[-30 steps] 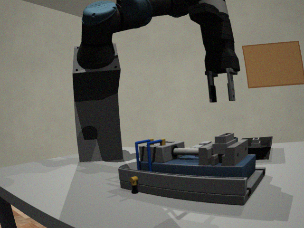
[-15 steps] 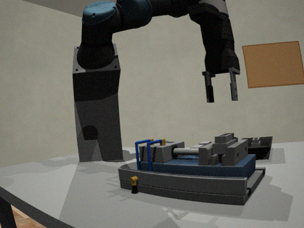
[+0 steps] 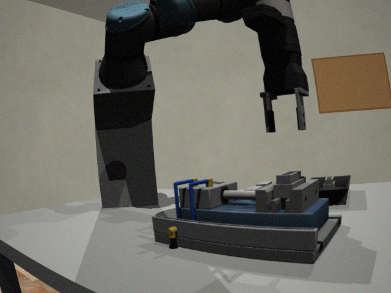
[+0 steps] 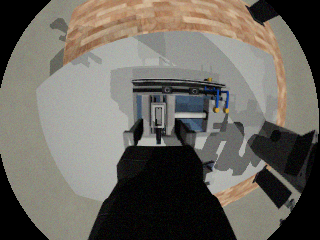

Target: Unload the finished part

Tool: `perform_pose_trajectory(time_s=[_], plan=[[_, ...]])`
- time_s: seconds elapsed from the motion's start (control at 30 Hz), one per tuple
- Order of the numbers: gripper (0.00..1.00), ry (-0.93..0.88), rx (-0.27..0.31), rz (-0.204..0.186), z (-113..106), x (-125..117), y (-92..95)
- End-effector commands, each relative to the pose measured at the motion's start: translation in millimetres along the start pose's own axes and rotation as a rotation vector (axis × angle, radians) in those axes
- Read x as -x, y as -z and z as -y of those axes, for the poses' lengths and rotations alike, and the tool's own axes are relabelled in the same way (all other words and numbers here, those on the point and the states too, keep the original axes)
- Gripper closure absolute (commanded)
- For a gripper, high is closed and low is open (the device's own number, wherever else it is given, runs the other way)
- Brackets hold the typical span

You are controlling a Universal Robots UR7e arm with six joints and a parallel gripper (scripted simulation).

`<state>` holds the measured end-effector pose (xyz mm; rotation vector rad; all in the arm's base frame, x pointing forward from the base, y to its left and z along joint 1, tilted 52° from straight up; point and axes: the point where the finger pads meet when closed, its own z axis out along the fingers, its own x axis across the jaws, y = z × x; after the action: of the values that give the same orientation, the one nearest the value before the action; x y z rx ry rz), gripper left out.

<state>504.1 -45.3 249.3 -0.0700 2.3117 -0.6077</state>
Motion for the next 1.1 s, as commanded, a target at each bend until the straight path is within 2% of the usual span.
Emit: perform_pose_trajectory(time_s=[0.0, 0.3, 1.07], plan=[[0.0, 0.0, 0.0, 0.001, 0.1, 0.4, -1.5], [0.0, 0.0, 0.0, 0.002, 0.0, 0.4, -9.0], [0.0, 0.0, 0.0, 0.002, -0.2, 0.4, -47.5]])
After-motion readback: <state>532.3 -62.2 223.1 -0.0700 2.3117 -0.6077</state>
